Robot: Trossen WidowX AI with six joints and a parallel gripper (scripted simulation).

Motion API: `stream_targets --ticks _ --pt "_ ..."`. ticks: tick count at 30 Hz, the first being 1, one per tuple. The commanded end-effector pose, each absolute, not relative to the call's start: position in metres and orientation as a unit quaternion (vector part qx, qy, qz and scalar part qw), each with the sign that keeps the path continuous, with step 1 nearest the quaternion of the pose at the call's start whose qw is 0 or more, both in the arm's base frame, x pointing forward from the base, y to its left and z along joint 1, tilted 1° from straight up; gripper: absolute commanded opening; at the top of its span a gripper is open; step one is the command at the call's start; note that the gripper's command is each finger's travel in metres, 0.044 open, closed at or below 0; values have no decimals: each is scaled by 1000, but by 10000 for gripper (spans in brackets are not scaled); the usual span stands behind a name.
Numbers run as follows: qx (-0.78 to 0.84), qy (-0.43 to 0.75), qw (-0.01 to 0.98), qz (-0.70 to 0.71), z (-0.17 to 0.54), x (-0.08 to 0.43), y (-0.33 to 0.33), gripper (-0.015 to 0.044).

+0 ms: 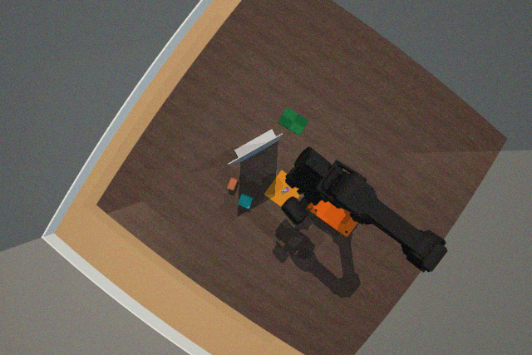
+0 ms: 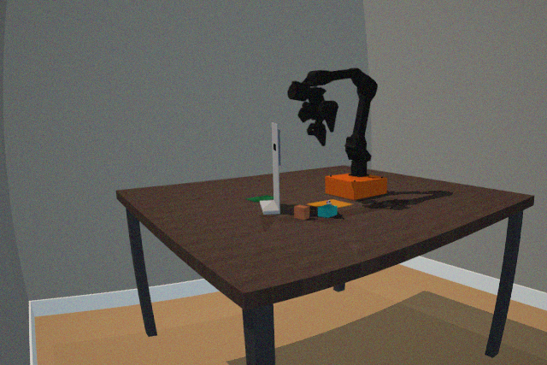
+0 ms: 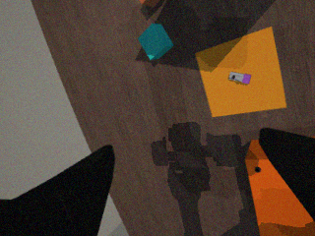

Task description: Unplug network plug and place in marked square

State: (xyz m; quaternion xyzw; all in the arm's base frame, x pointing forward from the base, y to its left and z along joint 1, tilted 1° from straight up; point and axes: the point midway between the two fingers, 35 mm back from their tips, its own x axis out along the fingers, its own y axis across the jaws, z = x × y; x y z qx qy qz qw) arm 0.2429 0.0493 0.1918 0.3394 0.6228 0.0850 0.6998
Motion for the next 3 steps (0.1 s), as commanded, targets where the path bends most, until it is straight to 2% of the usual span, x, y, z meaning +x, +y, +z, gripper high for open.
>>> stream_targets --ticks 1,3 --pt "339 623 700 87 192 243 50 440" --pt "339 623 700 87 192 243 50 440"
